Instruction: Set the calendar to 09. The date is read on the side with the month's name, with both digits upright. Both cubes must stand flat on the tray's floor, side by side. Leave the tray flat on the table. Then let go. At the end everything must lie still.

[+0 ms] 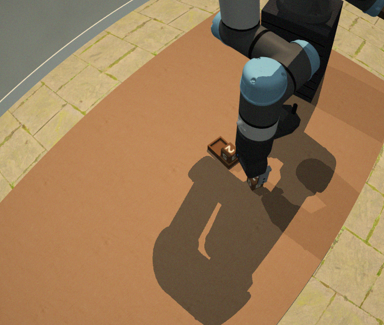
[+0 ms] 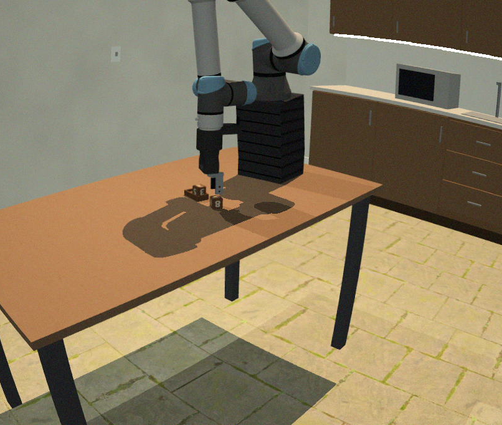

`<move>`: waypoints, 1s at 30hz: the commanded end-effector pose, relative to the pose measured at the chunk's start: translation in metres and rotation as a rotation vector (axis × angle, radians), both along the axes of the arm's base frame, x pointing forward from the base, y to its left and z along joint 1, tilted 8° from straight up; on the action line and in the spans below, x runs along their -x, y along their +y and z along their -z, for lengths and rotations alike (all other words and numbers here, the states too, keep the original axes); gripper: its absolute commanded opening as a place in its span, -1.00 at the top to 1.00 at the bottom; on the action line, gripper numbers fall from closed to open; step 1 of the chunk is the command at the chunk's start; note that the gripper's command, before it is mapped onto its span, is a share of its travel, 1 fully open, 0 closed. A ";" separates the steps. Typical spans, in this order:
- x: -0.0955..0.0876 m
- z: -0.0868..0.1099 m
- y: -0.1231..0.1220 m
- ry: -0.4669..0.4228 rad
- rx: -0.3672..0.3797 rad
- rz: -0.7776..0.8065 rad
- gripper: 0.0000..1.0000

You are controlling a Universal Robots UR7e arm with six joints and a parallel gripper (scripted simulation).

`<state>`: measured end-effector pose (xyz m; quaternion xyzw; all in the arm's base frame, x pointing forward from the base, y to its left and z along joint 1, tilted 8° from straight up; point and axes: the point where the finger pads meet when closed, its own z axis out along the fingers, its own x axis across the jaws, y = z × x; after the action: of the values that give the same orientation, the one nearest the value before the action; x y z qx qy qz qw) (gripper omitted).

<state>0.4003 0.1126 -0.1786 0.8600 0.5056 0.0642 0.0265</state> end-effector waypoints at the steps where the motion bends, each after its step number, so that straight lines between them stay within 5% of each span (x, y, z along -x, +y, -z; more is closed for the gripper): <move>1: -0.001 0.004 0.000 -0.001 0.000 0.000 -0.80; 30: -0.002 0.010 0.000 -0.001 0.000 0.000 -0.80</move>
<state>0.4017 0.1128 -0.1887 0.8600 0.5056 0.0642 0.0265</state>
